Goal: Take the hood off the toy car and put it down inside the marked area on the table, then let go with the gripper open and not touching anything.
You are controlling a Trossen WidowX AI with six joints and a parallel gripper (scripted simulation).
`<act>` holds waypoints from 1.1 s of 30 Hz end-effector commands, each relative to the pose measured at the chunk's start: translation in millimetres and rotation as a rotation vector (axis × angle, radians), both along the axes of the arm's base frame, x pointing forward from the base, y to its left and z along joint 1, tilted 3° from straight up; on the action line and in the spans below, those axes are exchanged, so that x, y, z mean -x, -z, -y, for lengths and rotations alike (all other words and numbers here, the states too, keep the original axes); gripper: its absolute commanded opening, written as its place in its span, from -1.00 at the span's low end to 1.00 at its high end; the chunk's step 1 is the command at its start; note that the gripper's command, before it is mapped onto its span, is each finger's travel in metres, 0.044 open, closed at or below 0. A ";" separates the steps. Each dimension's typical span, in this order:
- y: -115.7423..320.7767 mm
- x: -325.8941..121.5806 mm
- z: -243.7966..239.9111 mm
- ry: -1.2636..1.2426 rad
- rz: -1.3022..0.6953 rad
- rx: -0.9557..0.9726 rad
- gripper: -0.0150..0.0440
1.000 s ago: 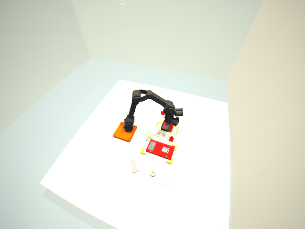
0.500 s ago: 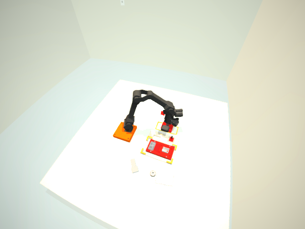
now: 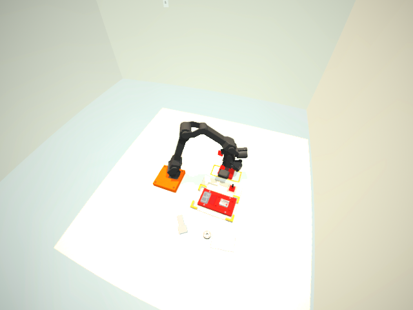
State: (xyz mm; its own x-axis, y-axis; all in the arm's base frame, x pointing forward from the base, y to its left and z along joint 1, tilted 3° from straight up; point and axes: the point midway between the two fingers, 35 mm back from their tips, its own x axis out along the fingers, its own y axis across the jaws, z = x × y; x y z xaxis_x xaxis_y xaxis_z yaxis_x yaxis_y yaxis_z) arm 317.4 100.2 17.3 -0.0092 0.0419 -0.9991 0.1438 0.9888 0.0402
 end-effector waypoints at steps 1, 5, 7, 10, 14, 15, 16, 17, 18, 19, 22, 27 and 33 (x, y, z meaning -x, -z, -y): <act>-0.4 -0.2 -0.1 0.000 0.001 0.000 0.93; -18.9 -2.2 0.2 0.000 0.001 0.000 1.00; -39.6 -2.9 0.9 0.000 0.001 0.000 1.00; -67.6 -1.5 2.6 0.000 0.002 0.000 1.00; -74.1 -0.8 3.1 0.000 0.001 0.000 1.00; -74.1 -0.8 3.1 0.000 0.001 0.000 1.00; -74.1 -0.8 3.1 0.000 0.001 0.000 1.00; -74.1 -0.8 3.1 0.000 0.001 0.000 1.00; -74.1 -0.8 3.1 0.000 0.001 0.000 1.00; -74.1 -0.8 3.1 0.000 0.001 0.000 1.00; -74.1 -0.8 3.1 0.000 0.001 0.000 1.00; -74.1 -0.8 3.1 0.000 0.001 0.000 1.00; -74.1 -0.8 3.1 0.000 0.001 0.000 1.00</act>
